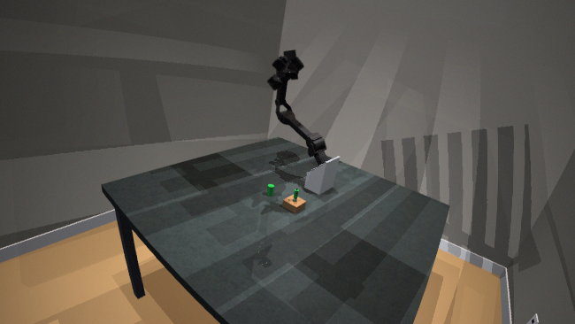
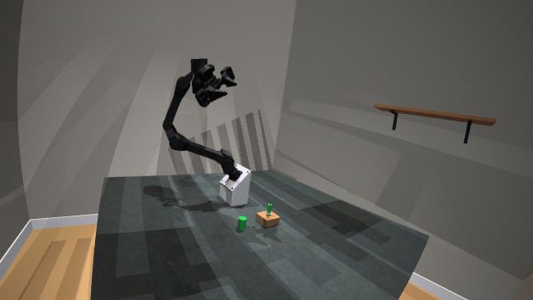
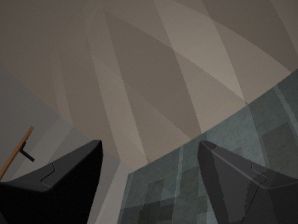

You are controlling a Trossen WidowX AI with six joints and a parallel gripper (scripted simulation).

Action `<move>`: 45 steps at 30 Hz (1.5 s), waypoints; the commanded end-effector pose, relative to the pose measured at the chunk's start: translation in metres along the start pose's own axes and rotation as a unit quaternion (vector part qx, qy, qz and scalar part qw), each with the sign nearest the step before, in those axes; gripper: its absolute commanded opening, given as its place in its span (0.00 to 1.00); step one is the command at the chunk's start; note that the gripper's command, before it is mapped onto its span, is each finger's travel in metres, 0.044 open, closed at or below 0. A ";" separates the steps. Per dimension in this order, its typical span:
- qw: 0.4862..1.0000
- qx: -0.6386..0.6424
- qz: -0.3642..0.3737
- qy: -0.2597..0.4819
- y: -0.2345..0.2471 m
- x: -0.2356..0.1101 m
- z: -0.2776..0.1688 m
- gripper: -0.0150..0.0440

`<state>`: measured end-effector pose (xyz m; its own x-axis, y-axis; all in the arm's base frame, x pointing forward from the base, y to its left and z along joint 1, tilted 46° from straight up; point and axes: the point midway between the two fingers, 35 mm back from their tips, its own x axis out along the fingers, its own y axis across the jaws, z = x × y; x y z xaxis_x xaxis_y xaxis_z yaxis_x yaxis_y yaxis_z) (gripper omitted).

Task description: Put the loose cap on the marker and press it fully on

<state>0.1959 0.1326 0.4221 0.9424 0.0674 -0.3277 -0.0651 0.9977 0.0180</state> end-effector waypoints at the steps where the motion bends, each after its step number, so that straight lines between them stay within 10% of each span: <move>1: 0.988 -0.121 -0.076 0.051 -0.006 0.044 -0.027 0.68; 14: 0.795 -0.437 -0.189 0.374 -0.115 0.161 -0.161 0.68; 25: 0.560 -0.504 -0.057 0.655 -0.229 0.145 -0.297 0.68; 45: 0.556 -0.504 -0.054 0.659 -0.270 0.159 -0.329 0.68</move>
<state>0.2561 -0.1248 0.0565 -0.0548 -0.7150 -0.6970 -0.8039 0.4456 -0.3940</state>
